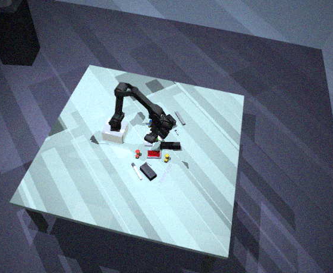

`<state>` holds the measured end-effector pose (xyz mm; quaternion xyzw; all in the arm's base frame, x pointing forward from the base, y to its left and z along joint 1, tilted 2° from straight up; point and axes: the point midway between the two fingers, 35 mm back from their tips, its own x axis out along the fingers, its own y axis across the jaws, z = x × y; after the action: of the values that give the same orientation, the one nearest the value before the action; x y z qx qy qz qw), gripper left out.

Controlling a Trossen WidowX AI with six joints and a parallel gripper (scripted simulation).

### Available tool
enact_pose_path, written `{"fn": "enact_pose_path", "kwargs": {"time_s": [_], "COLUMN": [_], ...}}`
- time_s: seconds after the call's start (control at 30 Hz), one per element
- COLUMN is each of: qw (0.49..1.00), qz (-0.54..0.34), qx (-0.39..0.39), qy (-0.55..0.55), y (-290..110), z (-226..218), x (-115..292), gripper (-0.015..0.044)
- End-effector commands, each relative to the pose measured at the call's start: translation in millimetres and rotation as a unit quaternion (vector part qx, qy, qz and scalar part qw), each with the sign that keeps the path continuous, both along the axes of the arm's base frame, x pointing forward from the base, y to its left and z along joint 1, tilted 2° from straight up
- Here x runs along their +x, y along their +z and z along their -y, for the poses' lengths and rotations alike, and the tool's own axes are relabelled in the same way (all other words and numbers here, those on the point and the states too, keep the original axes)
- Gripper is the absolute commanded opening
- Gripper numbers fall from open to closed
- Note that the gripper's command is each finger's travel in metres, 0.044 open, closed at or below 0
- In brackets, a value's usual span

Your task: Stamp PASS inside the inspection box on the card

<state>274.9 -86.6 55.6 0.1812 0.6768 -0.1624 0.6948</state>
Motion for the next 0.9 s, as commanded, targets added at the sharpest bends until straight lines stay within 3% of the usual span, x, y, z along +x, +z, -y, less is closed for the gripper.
{"fn": "enact_pose_path", "kwargs": {"time_s": [0.0, 0.6, 0.87], "qw": [0.999, 0.973, 0.971], "qz": [0.002, -0.003, -0.004], "qx": [0.003, 0.012, 0.012], "qy": [-0.044, -0.232, -0.239], "y": [1, 1, -2], "z": [-17, -85, -88], "x": [-2, -21, -22], "gripper": [0.0000, 0.0000, 0.0000]}}
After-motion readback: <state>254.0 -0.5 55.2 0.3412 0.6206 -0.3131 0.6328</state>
